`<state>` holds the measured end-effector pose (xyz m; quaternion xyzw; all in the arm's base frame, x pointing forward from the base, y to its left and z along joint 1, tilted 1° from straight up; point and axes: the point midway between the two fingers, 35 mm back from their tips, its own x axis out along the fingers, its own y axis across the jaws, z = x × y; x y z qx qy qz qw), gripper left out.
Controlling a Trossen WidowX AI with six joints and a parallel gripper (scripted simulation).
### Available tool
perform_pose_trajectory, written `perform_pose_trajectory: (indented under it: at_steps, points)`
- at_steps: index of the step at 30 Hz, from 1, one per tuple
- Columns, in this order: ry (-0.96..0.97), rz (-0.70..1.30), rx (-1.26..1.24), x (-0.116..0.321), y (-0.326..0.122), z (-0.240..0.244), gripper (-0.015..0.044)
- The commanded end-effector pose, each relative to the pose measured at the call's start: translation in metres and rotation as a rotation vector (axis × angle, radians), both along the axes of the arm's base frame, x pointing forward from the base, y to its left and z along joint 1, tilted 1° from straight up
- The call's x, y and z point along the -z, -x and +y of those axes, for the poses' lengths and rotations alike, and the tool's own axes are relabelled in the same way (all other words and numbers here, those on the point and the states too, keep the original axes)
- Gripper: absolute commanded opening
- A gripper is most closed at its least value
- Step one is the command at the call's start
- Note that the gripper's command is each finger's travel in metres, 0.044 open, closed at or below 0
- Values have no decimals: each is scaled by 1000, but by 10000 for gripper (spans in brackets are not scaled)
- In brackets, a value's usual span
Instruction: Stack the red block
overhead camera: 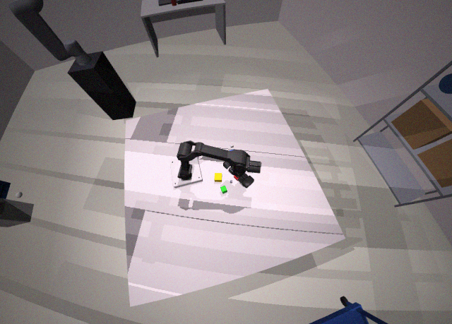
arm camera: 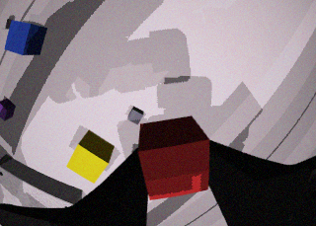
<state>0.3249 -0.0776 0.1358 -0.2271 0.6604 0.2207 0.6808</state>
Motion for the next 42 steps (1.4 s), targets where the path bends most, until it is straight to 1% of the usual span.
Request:
perform_pose_trajectory:
  at_steps: [1,17,21,26,32,38,42]
  points:
    - [-3,4,-5,2,20,-11,0]
    - [-1,10,-5,14,88,-40,0]
    - [-1,10,-5,17,89,-40,0]
    - [-1,10,-5,37,88,-40,0]
    - [-1,10,-5,45,88,-40,0]
    - [-1,10,-5,68,86,-41,0]
    - [-1,10,-5,70,86,-41,0]
